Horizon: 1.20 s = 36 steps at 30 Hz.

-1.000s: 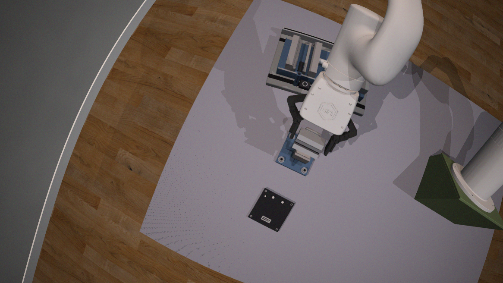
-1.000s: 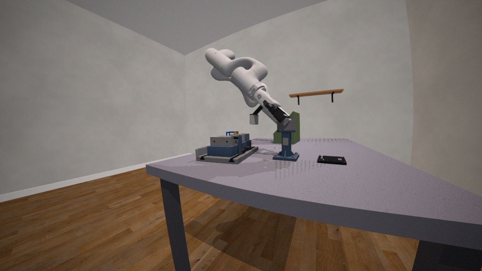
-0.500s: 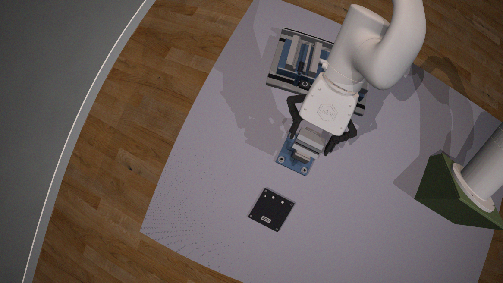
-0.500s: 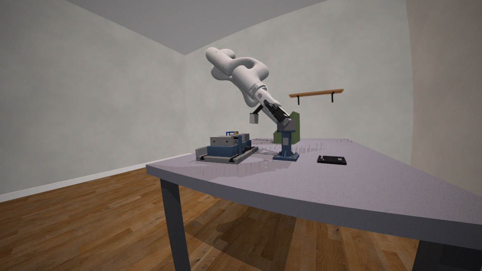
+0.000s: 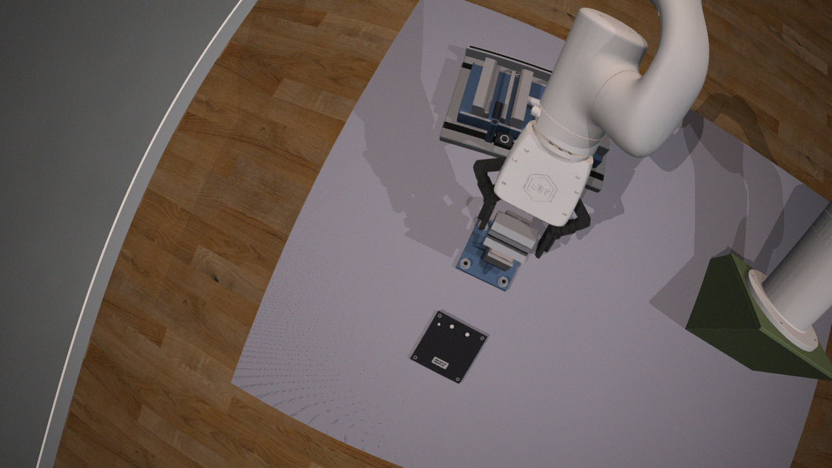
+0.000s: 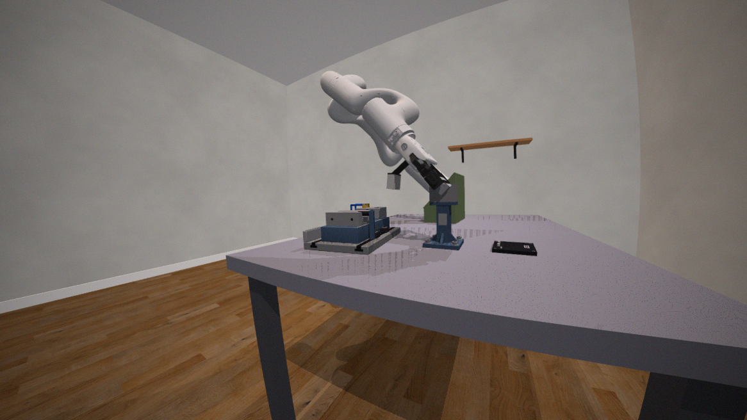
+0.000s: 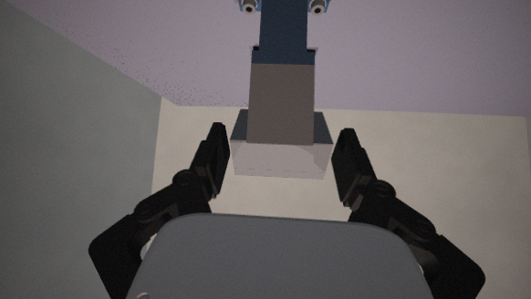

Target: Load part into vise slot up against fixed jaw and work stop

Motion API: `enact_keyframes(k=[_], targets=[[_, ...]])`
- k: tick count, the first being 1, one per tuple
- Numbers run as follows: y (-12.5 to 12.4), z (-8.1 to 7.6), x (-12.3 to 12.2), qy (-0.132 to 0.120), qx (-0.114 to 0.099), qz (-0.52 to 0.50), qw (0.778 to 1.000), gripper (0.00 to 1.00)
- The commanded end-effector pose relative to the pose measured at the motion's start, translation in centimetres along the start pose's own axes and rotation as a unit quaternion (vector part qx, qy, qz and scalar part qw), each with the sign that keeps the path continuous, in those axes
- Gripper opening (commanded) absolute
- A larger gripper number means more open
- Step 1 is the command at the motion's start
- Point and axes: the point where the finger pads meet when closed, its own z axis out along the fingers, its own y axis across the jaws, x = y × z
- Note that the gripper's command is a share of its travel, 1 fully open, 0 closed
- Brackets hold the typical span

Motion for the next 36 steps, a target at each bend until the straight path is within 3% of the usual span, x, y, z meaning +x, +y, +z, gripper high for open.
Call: enact_keyframes(k=[1,6,20,22,36], targets=[[-0.06,-0.05,-0.09,0.013,0.002,0.000,1.000,0.89],[-0.08,-0.06,-0.10,0.020,0.003,0.000,1.000,0.89],[-0.07,-0.04,-0.24,0.084,0.003,0.000,0.996,0.89],[-0.07,-0.04,-0.24,0.084,0.003,0.000,0.996,0.89],[-0.08,0.03,-0.49,0.198,0.003,0.001,0.980,0.89]])
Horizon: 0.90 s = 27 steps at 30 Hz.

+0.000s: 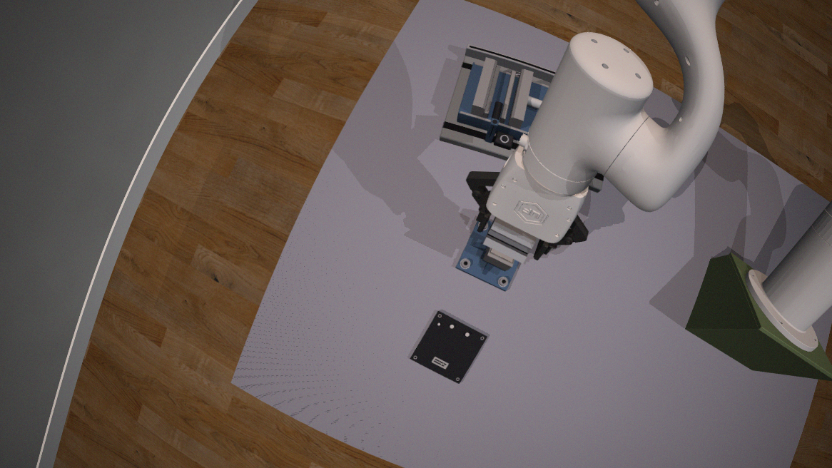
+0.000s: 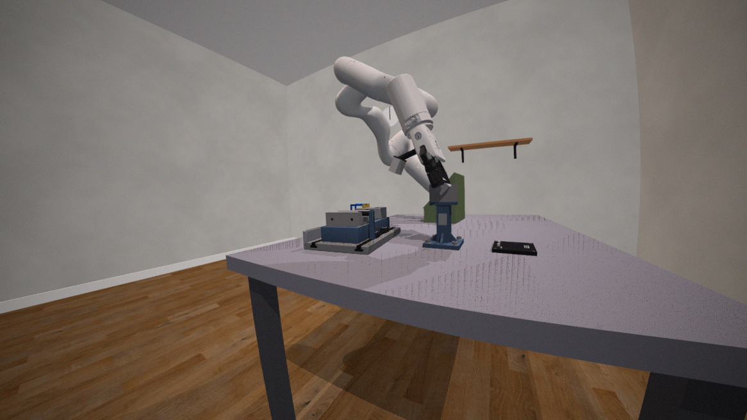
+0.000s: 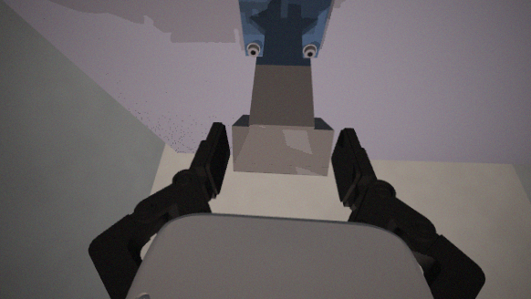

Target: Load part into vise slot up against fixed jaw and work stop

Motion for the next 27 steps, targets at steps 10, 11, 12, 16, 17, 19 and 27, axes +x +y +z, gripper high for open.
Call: enact_keyframes(k=[10,11,12,16,17,19,27], targets=[[-0.02,-0.01,-0.28,0.100,0.002,0.001,0.995,0.89],[-0.02,0.00,-0.30,0.108,0.002,0.001,0.994,0.89],[-0.02,0.00,-0.31,0.116,0.002,0.001,0.993,0.89],[-0.02,0.02,-0.39,0.148,0.002,0.001,0.989,0.89],[-0.02,0.03,-0.40,0.156,0.002,0.001,0.988,0.89],[-0.02,0.03,-0.42,0.164,0.002,0.001,0.986,0.89],[-0.03,0.08,-0.54,0.218,0.002,0.001,0.976,0.89]])
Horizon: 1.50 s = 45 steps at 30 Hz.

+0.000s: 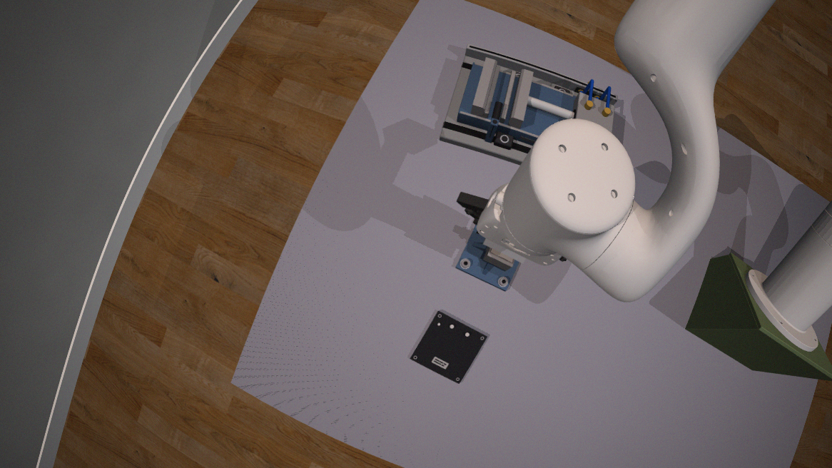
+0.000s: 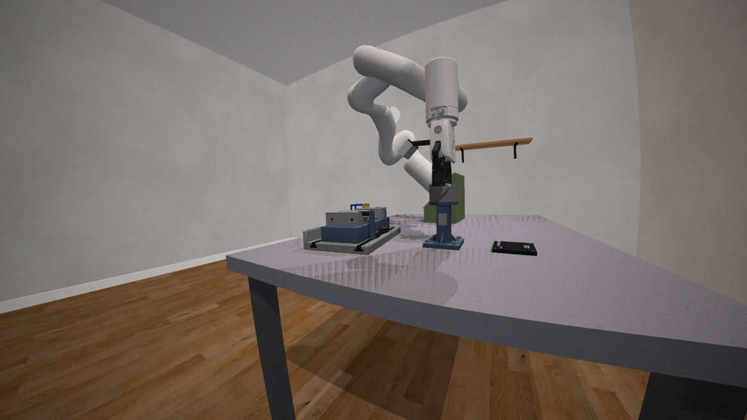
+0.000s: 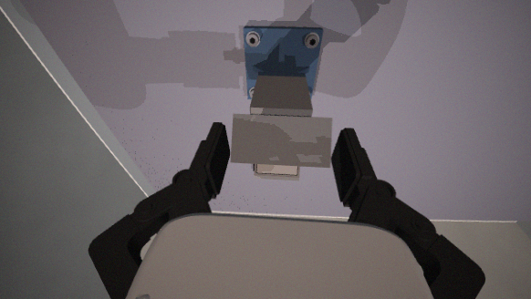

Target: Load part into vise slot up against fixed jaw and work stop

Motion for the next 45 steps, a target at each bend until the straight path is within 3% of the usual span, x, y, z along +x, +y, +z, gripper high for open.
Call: enact_keyframes(k=[1,8,10,25,27,41,45], targets=[[-0.07,-0.06,-0.11,0.037,0.000,0.000,0.999,0.89],[-0.07,-0.05,-0.23,0.089,0.000,0.000,0.996,0.89],[-0.07,-0.05,-0.23,0.089,0.000,0.000,0.996,0.89],[-0.08,0.02,-0.45,0.187,0.000,0.000,0.982,0.89],[-0.08,0.02,-0.45,0.187,0.000,0.000,0.982,0.89],[-0.08,0.09,-0.60,0.261,0.000,0.000,0.965,0.89],[-0.08,0.10,-0.62,0.269,0.000,0.000,0.963,0.89]])
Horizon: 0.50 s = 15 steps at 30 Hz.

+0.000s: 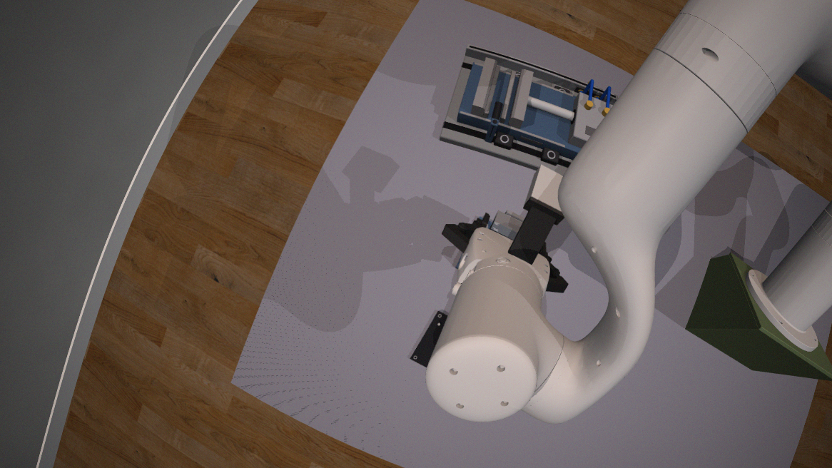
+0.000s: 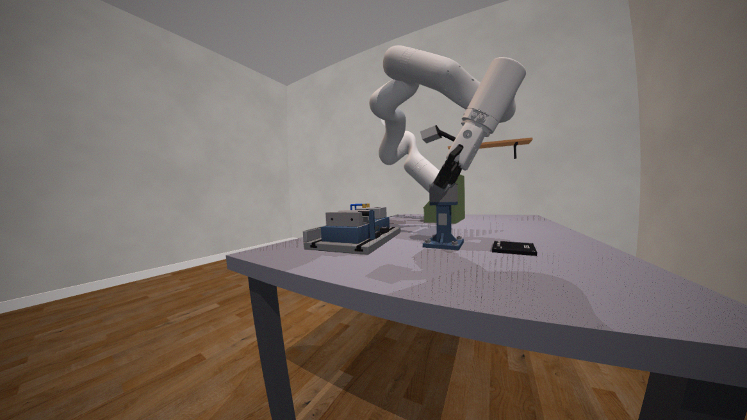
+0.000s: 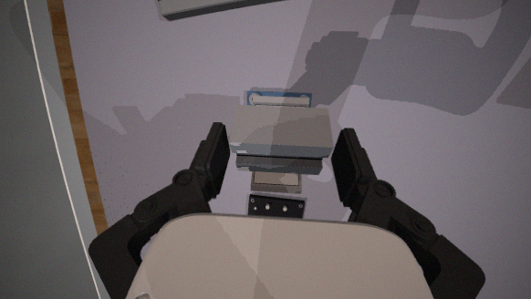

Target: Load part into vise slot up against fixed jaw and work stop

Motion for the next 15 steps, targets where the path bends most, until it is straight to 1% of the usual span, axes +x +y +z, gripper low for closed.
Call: enact_keyframes(k=[1,10,14,15], targets=[[-0.10,-0.10,0.03,0.015,0.000,0.001,1.000,0.89],[-0.10,-0.09,-0.05,0.050,0.000,0.001,0.999,0.89],[-0.10,-0.09,-0.08,0.063,0.000,0.001,0.998,0.89],[-0.10,-0.09,-0.08,0.063,0.000,0.001,0.998,0.89]])
